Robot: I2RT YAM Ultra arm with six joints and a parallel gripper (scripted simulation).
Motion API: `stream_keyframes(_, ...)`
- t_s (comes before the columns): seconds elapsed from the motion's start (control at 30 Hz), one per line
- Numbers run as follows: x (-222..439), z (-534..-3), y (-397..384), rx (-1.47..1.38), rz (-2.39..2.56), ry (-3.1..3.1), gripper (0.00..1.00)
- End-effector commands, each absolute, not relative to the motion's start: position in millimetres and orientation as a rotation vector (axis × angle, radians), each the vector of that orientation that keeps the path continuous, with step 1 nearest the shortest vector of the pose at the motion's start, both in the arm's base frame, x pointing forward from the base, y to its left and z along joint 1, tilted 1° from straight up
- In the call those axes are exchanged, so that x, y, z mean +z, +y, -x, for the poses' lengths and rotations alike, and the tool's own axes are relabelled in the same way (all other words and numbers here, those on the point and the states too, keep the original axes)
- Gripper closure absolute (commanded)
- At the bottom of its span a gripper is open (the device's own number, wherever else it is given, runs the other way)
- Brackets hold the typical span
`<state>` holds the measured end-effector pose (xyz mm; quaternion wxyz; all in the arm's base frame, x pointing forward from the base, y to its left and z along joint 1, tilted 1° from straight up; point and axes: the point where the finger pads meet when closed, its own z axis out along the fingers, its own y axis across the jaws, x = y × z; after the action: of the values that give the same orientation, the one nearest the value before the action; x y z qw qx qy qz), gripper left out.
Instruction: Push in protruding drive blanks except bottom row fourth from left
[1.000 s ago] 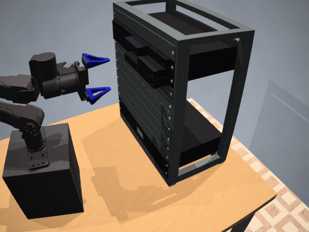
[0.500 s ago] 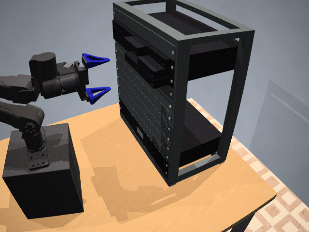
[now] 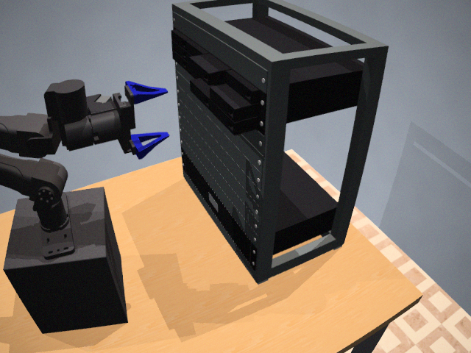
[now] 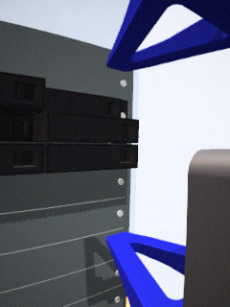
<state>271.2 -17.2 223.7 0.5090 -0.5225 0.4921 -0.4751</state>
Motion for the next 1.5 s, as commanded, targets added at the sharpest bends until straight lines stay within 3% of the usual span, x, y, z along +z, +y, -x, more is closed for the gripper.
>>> stream_keyframes(0.0,251.7,-274.5,-16.8,-1.177,1.218,1.136,0.00)
stream_keyframes(0.87,251.7,-274.5,-16.8,-1.177,1.218,1.136,0.00)
stream_keyframes(0.9,251.7,-274.5,-16.8,-1.177,1.218,1.136,1.00)
stream_keyframes(1.47,251.7,-274.5,-16.8,-1.177,1.218,1.136,1.00)
